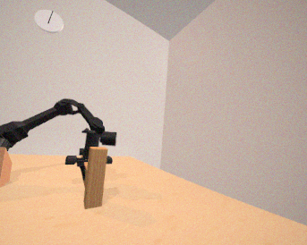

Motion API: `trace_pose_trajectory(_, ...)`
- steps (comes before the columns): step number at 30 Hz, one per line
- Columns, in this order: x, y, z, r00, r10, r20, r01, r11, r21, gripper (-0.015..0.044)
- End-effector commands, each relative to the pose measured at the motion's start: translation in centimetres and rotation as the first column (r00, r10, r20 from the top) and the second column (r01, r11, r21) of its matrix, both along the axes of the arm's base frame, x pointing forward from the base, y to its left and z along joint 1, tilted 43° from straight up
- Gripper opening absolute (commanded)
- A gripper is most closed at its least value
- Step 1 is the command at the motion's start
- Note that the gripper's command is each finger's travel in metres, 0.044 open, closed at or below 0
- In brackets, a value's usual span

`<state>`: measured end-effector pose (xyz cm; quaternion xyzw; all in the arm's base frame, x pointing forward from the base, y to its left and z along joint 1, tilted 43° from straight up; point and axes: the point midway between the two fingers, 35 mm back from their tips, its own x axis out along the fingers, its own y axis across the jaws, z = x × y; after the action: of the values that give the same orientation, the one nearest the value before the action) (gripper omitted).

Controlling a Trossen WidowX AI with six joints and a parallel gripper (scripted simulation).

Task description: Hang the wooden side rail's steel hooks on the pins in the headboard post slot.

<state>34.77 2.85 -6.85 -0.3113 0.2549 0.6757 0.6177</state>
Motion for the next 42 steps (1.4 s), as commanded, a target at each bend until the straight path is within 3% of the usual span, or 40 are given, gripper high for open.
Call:
trace_pose_trajectory(1, 0.02, 0.00, 0.00, 1.000, 0.001, 0.001, -0.001, 1.000, 0.000, 0.0000)
trace_pose_trajectory(42, 0.05, -0.40, 0.42, 1.000, -0.016, -0.017, 0.016, 1.000, 0.003, 0.0000)
